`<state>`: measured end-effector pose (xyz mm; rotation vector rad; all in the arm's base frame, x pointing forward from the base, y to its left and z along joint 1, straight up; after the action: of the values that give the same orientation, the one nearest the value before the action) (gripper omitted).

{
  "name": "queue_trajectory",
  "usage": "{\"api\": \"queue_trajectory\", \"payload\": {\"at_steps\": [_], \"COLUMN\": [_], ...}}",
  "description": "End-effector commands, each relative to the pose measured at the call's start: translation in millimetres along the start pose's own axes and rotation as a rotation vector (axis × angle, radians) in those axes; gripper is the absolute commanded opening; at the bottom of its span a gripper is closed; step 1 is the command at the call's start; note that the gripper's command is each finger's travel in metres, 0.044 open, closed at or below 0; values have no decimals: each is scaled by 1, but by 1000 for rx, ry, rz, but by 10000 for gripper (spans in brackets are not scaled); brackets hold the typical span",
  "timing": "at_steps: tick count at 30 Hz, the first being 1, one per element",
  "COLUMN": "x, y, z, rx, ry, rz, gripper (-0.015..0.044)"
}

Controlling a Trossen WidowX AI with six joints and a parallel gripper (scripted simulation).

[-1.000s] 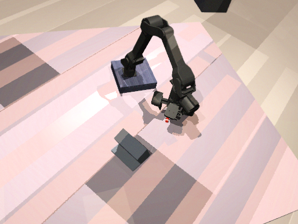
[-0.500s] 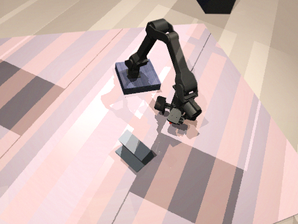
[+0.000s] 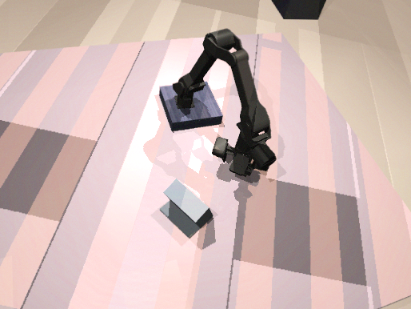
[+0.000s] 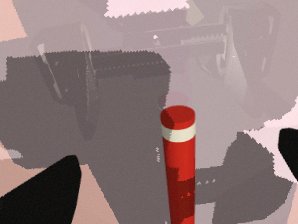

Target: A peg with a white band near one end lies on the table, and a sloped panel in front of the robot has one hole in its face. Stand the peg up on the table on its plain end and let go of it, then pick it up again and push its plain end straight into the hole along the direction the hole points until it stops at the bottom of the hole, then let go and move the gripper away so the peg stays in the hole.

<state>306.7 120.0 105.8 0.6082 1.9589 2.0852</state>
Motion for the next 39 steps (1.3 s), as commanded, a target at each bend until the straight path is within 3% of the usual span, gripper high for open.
{"api": "queue_trajectory", "payload": {"at_steps": [1,2,15,22,31,39], "x": [0,0,0,0,0,3], "y": [-5,-6,-6,-6,-6,-4], "z": [0,-1,-1,-1,-1,0], "rx": [-2,-2,-2,-2,-2,2], "ry": [-7,-7,-7,-7,-7,-3], "rz": [5,5,5,5,5,-19], "gripper": [440,440,110,110,50,50]}}
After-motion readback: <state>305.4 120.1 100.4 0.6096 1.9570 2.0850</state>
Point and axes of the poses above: the point midway between the two fingers, 35 mm back from their tips, its own y axis back along the fingers, its own z axis across the jaws, x = y × z, the point moved 10 cm from there along y, back along the fingers, and after that the axes turned 3 degrees about y, right-handed, at the moved point
